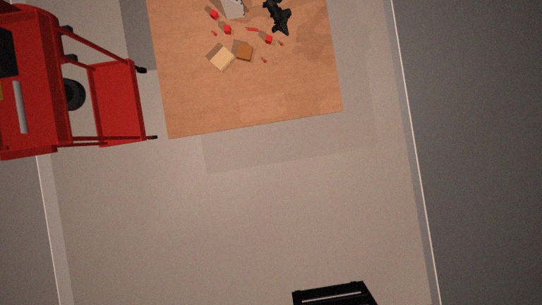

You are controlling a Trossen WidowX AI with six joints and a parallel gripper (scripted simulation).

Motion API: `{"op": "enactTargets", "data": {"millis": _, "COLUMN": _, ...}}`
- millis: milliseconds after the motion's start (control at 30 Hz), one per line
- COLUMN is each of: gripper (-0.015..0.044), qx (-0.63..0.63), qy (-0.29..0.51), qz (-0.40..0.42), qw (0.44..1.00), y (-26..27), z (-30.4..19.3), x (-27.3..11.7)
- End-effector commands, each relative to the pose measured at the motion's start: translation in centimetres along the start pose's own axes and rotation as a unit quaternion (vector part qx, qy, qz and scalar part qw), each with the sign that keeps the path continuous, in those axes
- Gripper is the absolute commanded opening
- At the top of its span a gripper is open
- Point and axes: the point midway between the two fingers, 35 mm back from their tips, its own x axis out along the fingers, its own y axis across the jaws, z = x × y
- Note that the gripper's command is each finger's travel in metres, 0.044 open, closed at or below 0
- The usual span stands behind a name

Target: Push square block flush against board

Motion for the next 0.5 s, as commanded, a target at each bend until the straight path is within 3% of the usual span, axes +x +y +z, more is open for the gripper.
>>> {"op": "enactTargets", "data": {"millis": 0, "gripper": 0.0000, "qx": 0.034, "qy": 0.024, "qz": 0.037, "qw": 0.998, "y": 1.4, "z": -1.7, "x": 1.0}}
{"op": "enactTargets", "data": {"millis": 467, "gripper": 0.0000, "qx": 0.140, "qy": 0.109, "qz": 0.136, "qw": 0.975, "y": 4.9, "z": -7.5, "x": 3.3}}
